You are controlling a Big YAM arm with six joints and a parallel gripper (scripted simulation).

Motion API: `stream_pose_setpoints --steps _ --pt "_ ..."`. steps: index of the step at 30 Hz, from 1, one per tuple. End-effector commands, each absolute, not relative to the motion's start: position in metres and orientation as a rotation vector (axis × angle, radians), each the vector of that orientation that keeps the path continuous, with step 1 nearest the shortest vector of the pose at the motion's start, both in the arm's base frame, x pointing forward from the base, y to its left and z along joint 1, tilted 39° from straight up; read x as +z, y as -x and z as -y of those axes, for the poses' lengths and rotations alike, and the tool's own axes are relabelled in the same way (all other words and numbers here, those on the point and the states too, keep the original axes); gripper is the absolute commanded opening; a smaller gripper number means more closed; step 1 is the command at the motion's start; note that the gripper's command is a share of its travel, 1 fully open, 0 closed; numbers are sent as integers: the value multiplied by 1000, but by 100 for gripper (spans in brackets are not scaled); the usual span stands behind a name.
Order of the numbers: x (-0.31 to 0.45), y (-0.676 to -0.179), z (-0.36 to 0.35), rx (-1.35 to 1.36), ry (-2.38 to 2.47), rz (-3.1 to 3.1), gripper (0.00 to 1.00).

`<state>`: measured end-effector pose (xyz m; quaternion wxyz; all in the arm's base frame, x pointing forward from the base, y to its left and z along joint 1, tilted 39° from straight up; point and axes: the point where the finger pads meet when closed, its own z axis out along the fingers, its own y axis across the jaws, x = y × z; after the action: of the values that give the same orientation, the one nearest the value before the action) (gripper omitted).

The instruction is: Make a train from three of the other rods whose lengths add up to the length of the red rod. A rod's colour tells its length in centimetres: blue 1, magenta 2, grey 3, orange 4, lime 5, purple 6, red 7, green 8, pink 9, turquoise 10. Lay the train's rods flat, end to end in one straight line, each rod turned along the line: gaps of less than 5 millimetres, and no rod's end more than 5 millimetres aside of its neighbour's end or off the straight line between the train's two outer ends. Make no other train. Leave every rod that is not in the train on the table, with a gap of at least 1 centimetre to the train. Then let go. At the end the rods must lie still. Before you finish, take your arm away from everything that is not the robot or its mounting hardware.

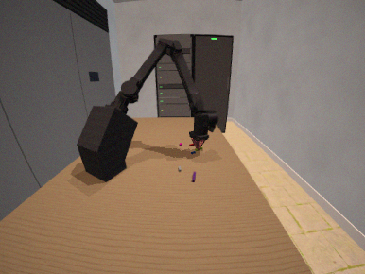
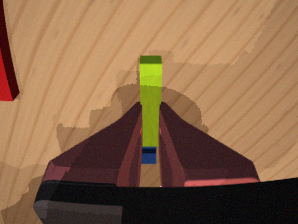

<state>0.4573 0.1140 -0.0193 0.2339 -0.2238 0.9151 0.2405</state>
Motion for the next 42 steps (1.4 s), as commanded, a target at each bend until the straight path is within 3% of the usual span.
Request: stream_pose_setpoints --steps 1,42 --pt "-12 -463 -120 658 615 -2501 5" --pt "-11 -458 -120 655 615 -2494 5"
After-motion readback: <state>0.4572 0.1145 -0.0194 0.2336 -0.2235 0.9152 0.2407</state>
